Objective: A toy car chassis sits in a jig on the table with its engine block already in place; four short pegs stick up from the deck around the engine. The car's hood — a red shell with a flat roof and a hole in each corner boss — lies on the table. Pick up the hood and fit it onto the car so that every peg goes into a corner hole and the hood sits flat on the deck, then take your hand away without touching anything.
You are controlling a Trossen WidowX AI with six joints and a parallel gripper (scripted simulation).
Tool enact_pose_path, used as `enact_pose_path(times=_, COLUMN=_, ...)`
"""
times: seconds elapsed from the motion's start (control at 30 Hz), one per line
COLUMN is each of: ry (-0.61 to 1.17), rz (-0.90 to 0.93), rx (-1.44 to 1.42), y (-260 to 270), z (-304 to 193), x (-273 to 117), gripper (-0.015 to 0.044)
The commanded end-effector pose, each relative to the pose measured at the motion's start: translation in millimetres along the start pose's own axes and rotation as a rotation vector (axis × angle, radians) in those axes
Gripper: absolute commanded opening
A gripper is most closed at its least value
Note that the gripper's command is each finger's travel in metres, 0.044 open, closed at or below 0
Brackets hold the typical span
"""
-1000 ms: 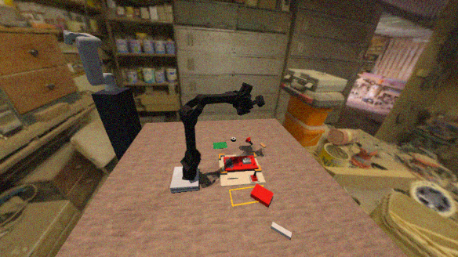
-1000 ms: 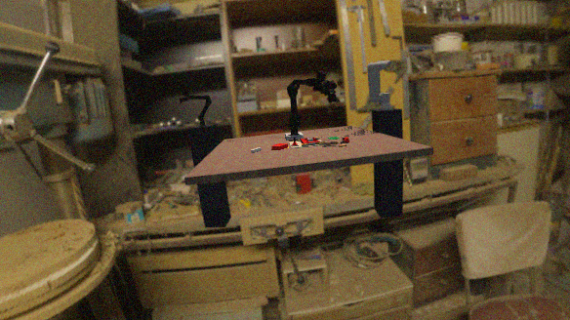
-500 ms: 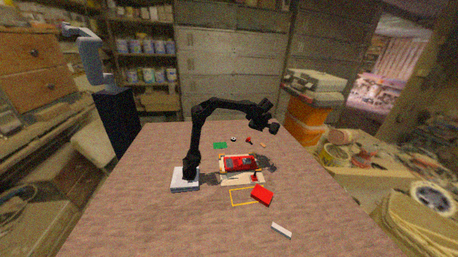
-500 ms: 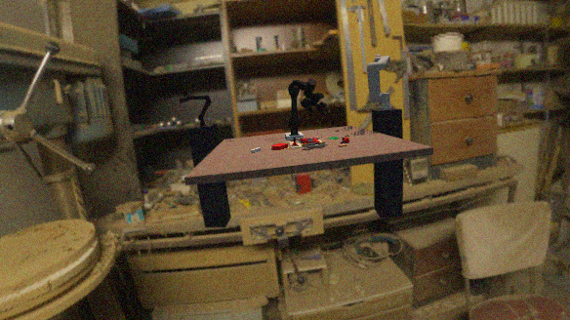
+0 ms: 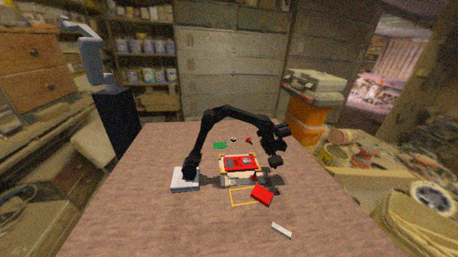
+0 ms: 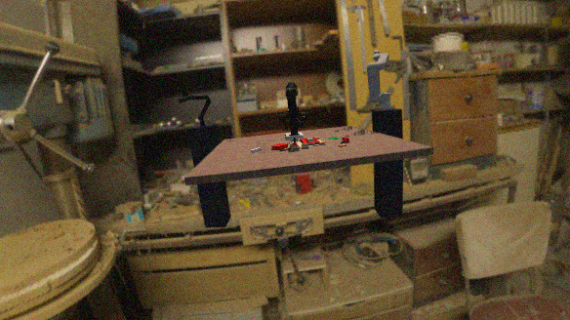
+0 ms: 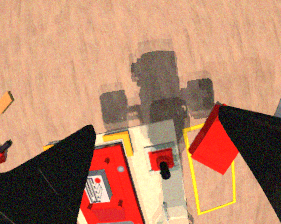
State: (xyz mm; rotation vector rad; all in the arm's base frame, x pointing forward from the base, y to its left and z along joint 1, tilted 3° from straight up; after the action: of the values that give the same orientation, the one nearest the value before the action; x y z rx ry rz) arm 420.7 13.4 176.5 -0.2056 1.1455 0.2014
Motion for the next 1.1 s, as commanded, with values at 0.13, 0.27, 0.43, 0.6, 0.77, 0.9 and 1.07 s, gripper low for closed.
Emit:
enact_pose_path(times=0.13, ry=0.204, rz=-0.023, rx=0.388, y=-60, z=-48, x=19, gripper=0.0440)
enact_pose_path(times=0.27, ry=0.307, rz=-0.040, rx=0.594, y=-88, z=-77, x=25, gripper=0.0440)
enact_pose_path(times=0.43, ry=0.343, rz=-0.046, rx=0.667, y=-94, z=-87, x=26, gripper=0.0440)
enact_pose_path(times=0.6, ry=0.343, rz=-0.046, rx=0.667, y=-94, z=-87, x=27, gripper=0.0440)
enact_pose_path(times=0.77, ry=0.343, rz=-0.046, rx=0.667, y=-93, z=-88, x=30, gripper=0.0440)
enact_pose_path(times=0.9, ry=0.343, rz=-0.046, rx=0.667, y=-93, z=-89, x=32, gripper=0.0440)
enact_pose_path(times=1.07, ry=0.343, rz=-0.046, rx=0.667, y=-93, z=-90, x=35, gripper=0.0440)
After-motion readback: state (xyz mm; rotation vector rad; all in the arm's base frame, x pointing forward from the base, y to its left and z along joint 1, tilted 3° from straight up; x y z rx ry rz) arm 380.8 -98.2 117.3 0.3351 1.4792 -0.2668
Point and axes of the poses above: the point midway between the two fingers, 35 mm back from their tips, its own x axis out along the fingers, its own y axis across the jaws, z = x × y, the point moved 2 cm from there along -x, back along the fingers, and after that the axes turned 14 degrees about -x, right-handed, at the moved point
